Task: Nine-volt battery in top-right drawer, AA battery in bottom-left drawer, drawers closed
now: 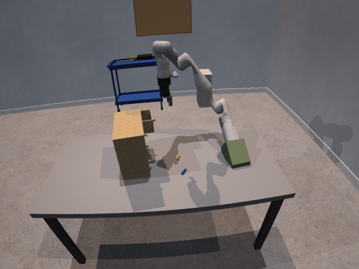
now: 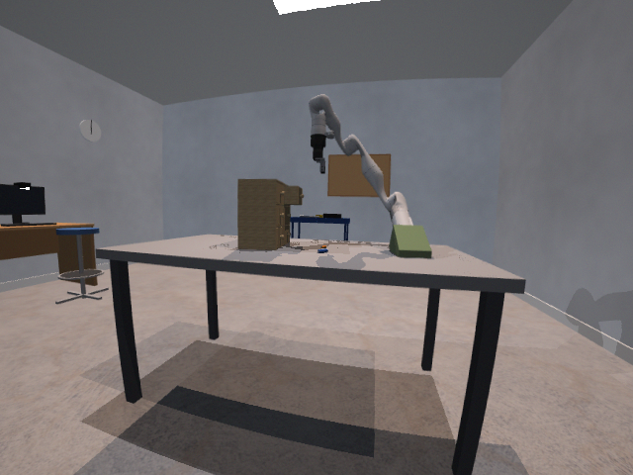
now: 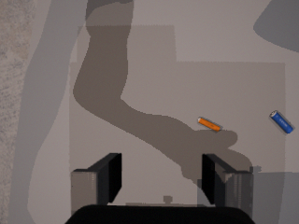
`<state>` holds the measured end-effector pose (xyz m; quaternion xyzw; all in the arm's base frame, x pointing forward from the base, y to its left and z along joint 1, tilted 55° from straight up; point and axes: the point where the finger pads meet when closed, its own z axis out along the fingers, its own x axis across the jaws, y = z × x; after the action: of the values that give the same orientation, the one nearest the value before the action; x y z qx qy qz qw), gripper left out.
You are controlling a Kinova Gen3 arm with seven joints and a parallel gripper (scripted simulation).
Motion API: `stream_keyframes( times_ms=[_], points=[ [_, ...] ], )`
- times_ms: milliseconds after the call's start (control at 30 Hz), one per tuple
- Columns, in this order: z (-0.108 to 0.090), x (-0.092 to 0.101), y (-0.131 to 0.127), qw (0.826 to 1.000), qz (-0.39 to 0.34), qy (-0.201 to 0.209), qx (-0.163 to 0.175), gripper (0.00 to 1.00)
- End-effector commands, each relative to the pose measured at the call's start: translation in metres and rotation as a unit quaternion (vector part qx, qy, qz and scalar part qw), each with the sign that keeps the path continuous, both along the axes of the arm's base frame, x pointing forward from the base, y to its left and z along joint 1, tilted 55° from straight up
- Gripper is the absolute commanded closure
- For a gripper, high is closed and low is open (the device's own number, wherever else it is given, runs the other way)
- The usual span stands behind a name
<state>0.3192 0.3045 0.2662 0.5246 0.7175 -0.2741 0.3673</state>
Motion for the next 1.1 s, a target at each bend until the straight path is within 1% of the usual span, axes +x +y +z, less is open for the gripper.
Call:
stream_keyframes(
  times_ms=[0,100,167,233,433,533,867,1067],
  points=[
    [0.000,0.000,0.001,1.000,0.001,0.000,0.001,0.00],
    [0.001,-0.004,-0.001,1.000,0.001,0.000,0.001,0.00],
    [0.005,-0.015,-0.006,1.000,0.001,0.001,0.001,0.00],
    [0.005,-0.015,-0.006,1.000,0.001,0.001,0.001,0.00],
    [0.019,-0.067,-0.039,1.000,0.000,0.000,0.000,0.00],
    [0.023,-0.080,-0.049,1.000,0.000,-0.001,-0.001,0.00],
    [0.022,-0.080,-0.051,1.000,0.005,-0.005,0.000,0.00],
    [0.018,-0.074,-0.055,0.999,0.034,-0.025,0.006,0.00]
  ],
)
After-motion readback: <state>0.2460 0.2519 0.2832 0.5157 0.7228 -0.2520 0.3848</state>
